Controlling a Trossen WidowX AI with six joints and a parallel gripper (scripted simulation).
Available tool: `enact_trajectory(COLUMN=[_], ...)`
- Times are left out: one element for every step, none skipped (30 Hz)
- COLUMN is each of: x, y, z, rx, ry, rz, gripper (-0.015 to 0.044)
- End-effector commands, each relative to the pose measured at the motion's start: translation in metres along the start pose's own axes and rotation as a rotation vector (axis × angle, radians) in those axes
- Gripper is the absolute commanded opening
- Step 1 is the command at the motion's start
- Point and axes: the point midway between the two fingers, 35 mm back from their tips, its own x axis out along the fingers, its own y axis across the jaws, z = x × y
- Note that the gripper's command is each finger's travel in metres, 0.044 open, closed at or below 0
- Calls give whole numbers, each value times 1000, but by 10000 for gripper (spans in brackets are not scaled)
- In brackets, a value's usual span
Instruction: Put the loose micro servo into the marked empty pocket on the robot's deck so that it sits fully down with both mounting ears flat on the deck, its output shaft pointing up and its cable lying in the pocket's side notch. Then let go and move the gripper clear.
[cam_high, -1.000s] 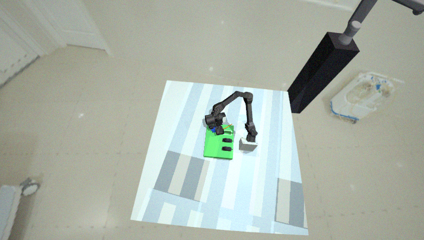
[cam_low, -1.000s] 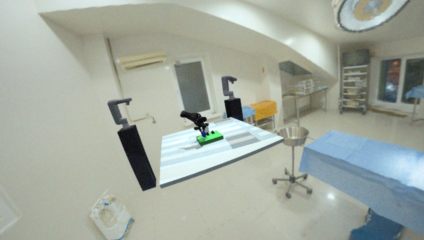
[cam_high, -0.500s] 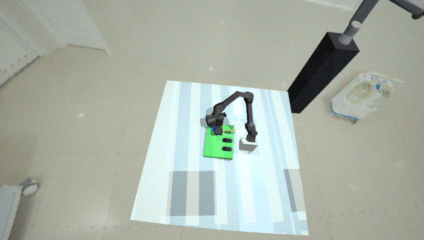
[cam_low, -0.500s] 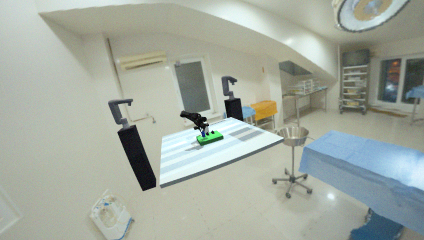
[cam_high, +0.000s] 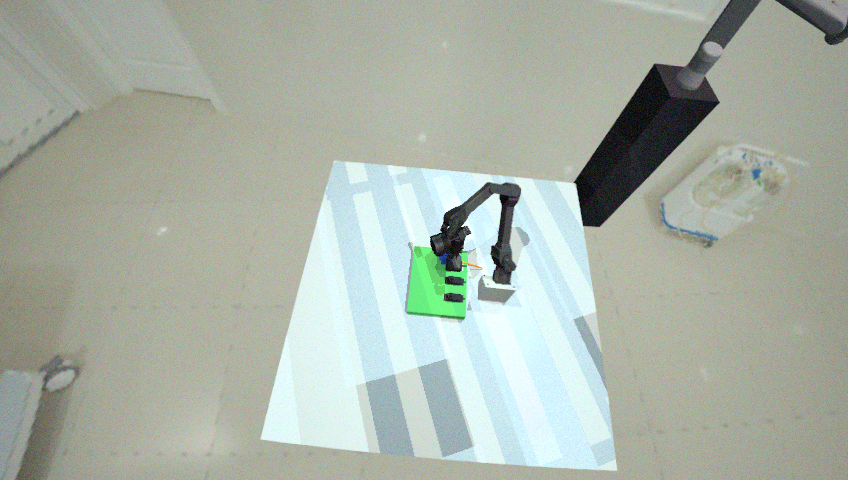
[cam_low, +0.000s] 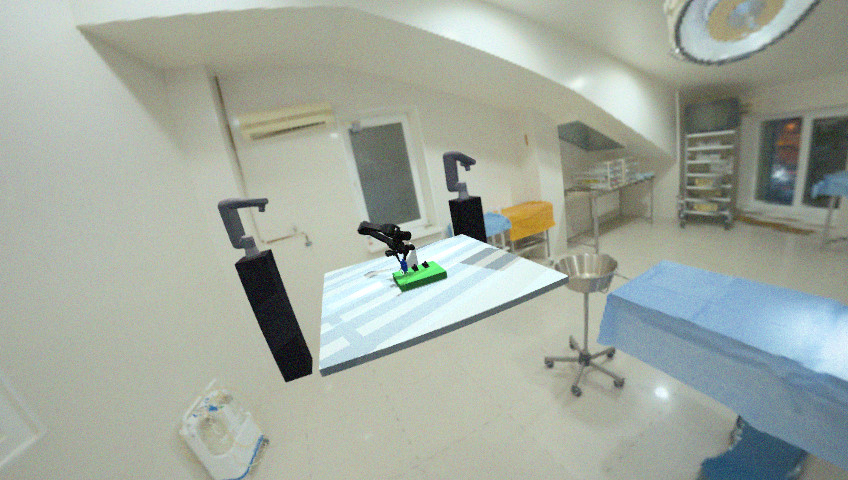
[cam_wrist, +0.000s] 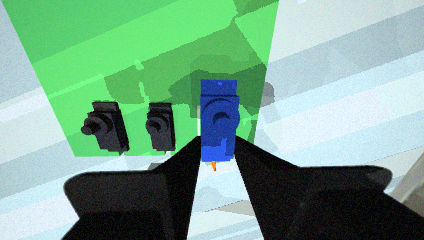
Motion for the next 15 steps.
enact_trajectory(x=[-1, -1, -1, -1, -1, -1, -1, -1, 0, 1, 2, 3, 4, 6, 7], y=[0, 1, 1, 1, 1, 1, 1, 1, 1, 1, 1, 1, 1, 1, 1], z=[-16, -21, -25, -30, -33, -36, -36, -36, -36, -36, -36, -36, -36, -36, -35], rx=[5, 4, 4, 4, 4, 4, 4, 4, 4, 4, 4, 4, 4, 4, 4], ry=[-3, -3, -3, -3, -2, -2, -2, -2, -2, -2, -2, -2, -3, -3, -3], rz=[7, 7, 7, 7, 7, 7, 7, 7, 7, 7, 7, 7, 7, 7, 7], gripper=[0, 0, 0, 0, 0, 0, 0, 0, 0, 0, 0, 0, 0, 0, 0])
